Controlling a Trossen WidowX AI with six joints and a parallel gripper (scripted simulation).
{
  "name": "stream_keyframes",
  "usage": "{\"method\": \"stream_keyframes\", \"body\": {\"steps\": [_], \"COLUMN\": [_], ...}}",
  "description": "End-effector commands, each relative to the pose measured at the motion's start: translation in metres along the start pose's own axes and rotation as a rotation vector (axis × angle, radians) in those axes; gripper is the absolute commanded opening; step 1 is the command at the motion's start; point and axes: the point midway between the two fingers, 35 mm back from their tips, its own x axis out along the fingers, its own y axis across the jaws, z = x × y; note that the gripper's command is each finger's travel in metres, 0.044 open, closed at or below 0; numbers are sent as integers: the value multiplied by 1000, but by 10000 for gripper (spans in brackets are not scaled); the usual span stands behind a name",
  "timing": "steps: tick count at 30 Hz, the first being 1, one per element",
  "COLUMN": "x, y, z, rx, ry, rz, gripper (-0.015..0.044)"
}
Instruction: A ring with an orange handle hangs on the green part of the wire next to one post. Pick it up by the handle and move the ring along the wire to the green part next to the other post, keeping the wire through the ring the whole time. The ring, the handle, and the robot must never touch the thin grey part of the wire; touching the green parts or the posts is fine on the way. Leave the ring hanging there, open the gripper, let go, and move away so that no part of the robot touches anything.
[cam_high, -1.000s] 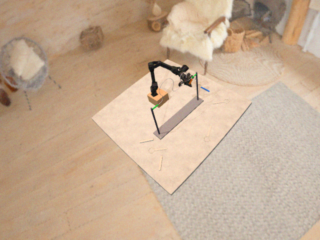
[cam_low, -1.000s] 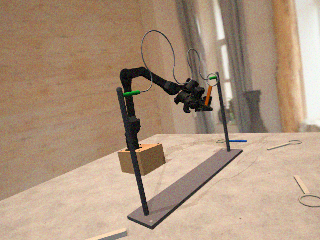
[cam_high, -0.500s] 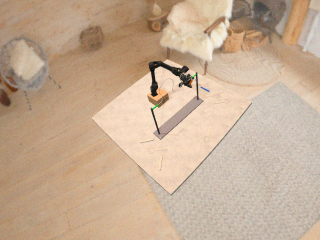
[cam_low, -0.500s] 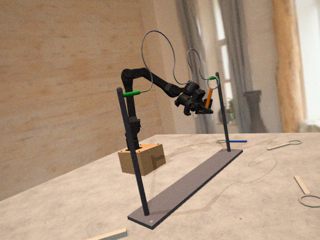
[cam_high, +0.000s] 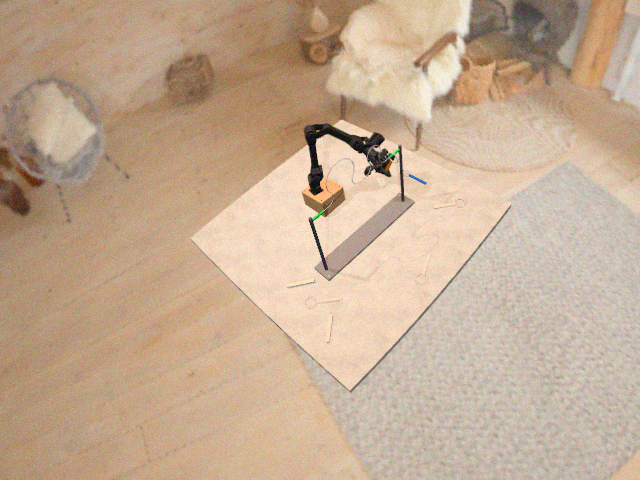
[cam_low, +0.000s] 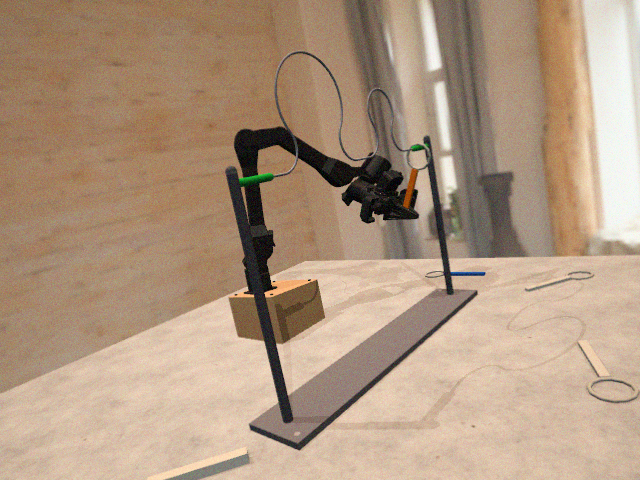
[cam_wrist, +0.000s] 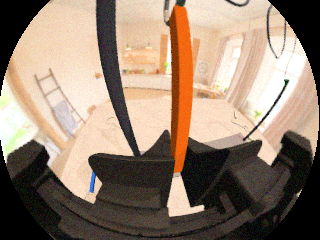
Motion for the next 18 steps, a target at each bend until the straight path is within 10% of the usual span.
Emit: {"method": "stream_keyframes", "body": {"steps": [1,8,18], "x": [0,-2,-46], "y": [0,0,0], "z": [0,0,-1], "rx": [0,0,6], "ry": [0,1,3], "rz": [0,0,-3], "gripper": [-19,160,160]}}
